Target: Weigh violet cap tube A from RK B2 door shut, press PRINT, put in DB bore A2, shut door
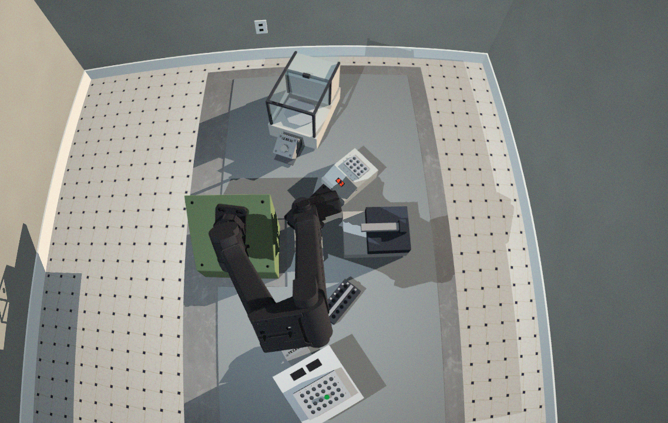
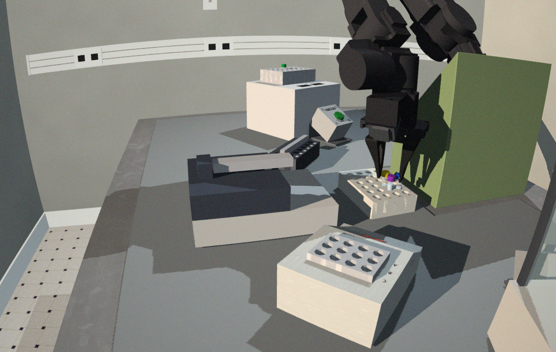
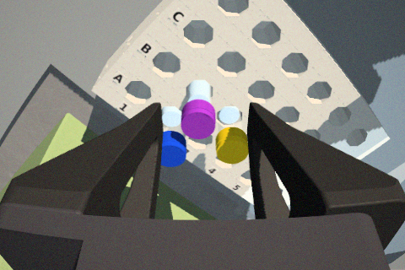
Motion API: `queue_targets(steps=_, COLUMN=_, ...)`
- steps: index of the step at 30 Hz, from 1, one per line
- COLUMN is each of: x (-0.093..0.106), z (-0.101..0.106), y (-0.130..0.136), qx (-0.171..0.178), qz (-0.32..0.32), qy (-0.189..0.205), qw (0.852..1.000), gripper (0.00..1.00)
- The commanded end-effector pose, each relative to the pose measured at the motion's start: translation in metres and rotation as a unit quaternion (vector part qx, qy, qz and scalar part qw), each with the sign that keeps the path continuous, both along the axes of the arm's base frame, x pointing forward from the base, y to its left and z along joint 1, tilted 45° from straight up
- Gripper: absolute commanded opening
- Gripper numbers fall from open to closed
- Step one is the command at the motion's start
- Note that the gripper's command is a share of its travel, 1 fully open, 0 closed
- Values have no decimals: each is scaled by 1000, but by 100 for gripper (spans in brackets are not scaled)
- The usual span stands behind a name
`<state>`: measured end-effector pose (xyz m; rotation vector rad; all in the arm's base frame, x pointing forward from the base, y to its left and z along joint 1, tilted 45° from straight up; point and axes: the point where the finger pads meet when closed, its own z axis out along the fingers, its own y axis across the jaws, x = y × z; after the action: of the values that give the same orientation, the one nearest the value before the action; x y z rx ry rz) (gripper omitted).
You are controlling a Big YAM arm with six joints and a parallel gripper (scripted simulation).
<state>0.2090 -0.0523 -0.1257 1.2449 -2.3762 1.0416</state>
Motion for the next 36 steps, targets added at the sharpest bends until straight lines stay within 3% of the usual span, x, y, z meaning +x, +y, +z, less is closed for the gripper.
queue_targets(steps=1, x=-3, z=-2, y=-5, qx=-3, qz=2, qy=6, qw=1000, gripper=36)
queue_targets(steps=36, x=3, z=-4, y=-3, qx=0, qz=6, qy=-1, qw=1000, gripper=36)
